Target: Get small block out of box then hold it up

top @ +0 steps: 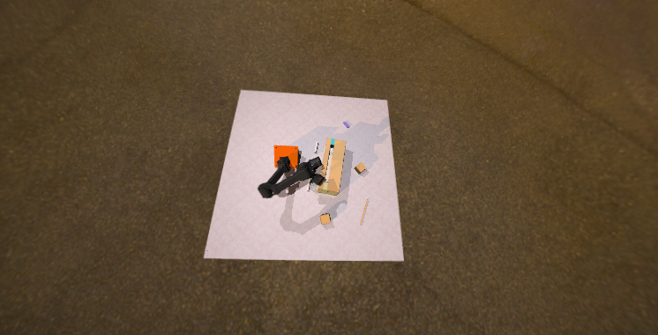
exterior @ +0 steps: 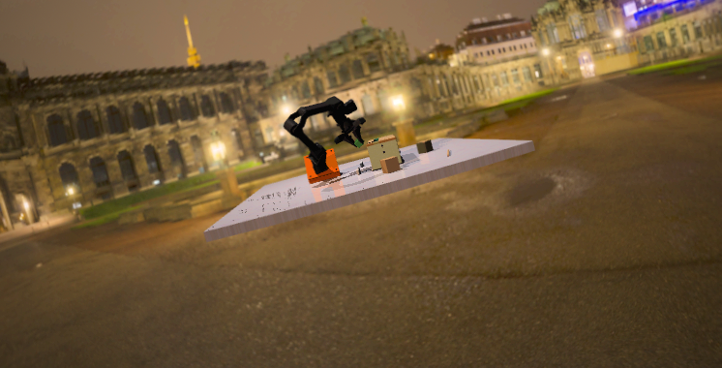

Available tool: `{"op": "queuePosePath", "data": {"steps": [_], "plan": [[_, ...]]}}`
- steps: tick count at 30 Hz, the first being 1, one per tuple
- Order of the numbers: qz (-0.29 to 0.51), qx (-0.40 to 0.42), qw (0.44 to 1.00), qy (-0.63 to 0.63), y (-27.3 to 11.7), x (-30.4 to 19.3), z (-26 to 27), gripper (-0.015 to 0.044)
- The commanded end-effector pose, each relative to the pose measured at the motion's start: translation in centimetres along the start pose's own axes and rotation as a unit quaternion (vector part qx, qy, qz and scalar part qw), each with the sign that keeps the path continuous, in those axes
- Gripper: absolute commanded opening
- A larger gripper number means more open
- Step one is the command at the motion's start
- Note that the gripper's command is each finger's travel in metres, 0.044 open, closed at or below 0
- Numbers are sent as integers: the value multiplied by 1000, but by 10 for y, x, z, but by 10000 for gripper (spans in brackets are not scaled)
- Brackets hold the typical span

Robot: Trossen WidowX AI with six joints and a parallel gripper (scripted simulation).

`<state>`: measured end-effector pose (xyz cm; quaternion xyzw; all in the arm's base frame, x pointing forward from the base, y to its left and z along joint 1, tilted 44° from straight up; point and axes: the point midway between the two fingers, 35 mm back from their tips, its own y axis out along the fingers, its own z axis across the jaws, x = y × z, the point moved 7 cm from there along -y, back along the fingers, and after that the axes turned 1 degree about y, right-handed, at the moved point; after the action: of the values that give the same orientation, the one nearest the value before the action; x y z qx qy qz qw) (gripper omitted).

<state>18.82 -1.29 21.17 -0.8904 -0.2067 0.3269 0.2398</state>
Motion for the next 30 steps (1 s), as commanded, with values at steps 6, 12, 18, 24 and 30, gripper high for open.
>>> {"op": "queuePosePath", "data": {"steps": [6, 12, 18, 24, 30], "plan": [[8, -13, 981, -193, -8, 6, -3, 0], [15, -19, 948, -316, -13, 8, -4, 0], [23, -24, 900, -434, -18, 11, -5, 0], [32, -27, 838, -544, -23, 13, -5, 0], [43, -30, 762, -646, -28, 16, -6, 0]]}}
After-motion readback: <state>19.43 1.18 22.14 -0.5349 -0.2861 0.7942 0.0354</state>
